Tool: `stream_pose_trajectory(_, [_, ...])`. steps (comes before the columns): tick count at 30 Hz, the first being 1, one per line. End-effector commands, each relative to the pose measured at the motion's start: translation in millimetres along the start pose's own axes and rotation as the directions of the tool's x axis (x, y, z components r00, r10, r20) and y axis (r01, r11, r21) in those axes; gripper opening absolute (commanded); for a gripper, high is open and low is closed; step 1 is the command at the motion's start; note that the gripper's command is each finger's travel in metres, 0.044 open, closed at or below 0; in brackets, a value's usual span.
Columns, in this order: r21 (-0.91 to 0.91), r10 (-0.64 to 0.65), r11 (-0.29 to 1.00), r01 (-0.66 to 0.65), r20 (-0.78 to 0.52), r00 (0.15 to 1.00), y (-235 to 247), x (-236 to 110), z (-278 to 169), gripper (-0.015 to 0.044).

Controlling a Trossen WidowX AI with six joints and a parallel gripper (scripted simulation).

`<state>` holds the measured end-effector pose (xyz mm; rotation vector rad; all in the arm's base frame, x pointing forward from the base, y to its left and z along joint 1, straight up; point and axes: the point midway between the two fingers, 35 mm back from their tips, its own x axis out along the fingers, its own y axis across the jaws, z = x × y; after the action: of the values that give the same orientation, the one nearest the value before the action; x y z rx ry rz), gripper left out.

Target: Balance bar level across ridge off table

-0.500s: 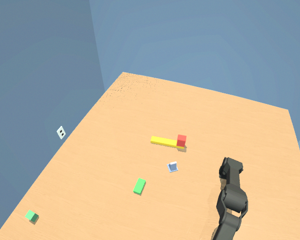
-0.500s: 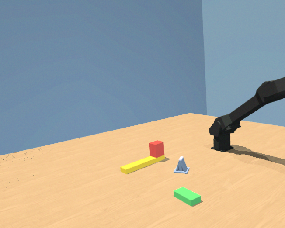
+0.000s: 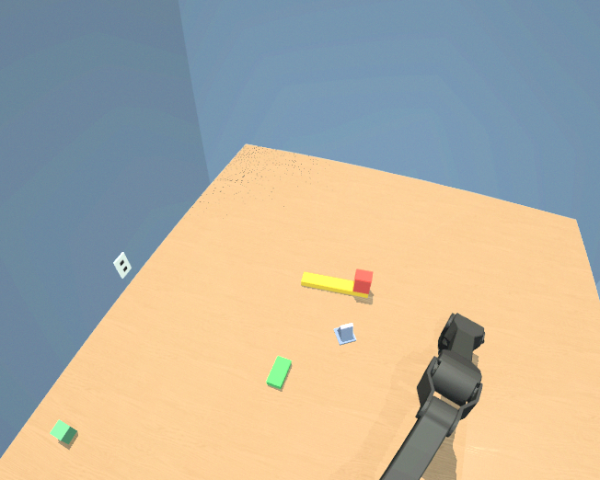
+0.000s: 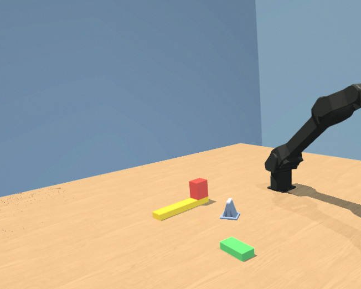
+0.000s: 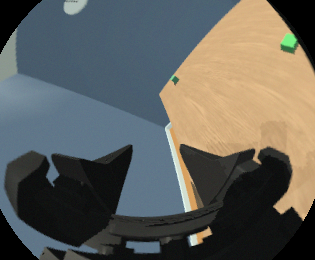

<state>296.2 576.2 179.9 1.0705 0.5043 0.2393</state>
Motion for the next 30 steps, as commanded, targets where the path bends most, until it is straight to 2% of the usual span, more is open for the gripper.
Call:
stream_pose_trajectory(1, [-0.069, -0.043, 0.997, 0.045, 0.025, 0.999, -9, 13, 28, 0.0315])
stream_pose_trajectory(16, [-0.330, -0.234, 0.911, 0.247, 0.080, 0.969, -51, 49, 142, 0.0315])
stream_pose_trajectory(30, [-0.516, -0.423, 0.749, 0.416, 0.111, 0.899, -101, 53, 248, 0.0315])
